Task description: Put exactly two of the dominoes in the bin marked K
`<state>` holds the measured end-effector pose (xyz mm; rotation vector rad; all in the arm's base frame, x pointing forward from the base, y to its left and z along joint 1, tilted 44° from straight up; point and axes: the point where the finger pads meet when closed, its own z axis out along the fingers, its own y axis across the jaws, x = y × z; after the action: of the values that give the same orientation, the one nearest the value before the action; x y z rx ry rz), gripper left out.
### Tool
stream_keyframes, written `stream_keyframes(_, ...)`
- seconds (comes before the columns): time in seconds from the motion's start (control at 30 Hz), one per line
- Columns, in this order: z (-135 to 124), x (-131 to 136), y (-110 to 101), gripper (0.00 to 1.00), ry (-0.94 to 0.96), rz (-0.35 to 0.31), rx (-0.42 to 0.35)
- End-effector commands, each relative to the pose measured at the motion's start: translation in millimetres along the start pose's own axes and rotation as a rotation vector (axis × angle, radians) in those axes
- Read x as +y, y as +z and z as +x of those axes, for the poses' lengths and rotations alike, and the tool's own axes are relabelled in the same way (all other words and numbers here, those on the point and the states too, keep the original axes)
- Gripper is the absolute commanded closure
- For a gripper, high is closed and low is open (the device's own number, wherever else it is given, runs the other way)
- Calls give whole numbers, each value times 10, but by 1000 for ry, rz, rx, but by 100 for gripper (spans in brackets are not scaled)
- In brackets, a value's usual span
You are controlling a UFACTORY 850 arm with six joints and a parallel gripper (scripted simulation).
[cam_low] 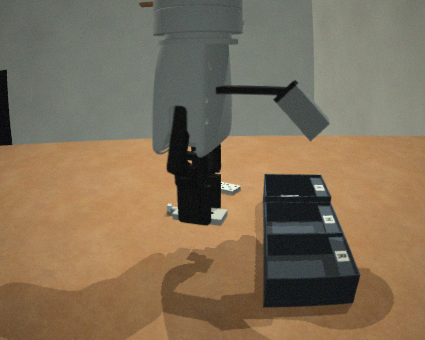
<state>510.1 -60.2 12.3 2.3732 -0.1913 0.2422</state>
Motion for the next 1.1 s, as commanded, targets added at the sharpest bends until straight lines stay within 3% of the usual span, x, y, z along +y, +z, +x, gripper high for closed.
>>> stream_keyframes(0.0, 5, 0, -174, 100, 0, 0, 0)
stream_keyframes(0.57, 5, 0, -170, 100, 0, 0, 0)
stream_keyframes(1.07, 375, -622, -171, 100, 0, 0, 1)
